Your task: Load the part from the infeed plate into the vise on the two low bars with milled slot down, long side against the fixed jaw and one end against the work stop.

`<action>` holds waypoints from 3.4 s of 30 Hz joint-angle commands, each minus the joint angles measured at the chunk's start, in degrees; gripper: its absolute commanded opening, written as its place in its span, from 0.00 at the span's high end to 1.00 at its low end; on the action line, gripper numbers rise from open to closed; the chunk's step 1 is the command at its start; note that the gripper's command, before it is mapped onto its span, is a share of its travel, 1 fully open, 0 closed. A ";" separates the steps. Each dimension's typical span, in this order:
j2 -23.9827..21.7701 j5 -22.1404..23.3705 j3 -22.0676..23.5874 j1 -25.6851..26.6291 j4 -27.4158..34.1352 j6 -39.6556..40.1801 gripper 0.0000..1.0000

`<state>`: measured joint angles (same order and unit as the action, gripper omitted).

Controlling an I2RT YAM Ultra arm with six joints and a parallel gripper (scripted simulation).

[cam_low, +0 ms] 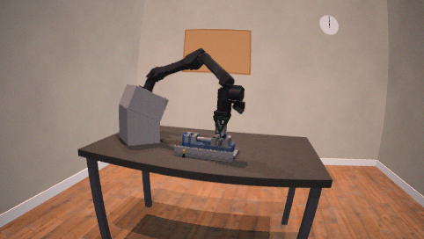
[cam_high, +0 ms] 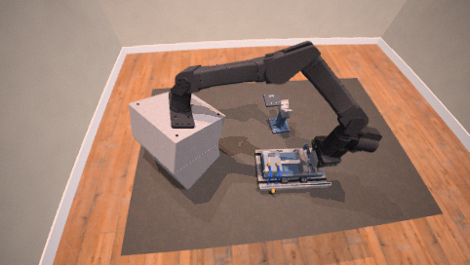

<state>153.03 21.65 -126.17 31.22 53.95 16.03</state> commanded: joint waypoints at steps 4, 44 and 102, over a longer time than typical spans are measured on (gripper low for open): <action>0.25 -0.34 -1.91 0.57 0.56 0.15 1.00; -0.21 -0.32 -1.95 0.53 0.50 0.17 1.00; 2.56 -0.46 -1.66 -0.55 -3.53 -1.05 1.00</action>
<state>155.28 21.50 -126.28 30.44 51.27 15.31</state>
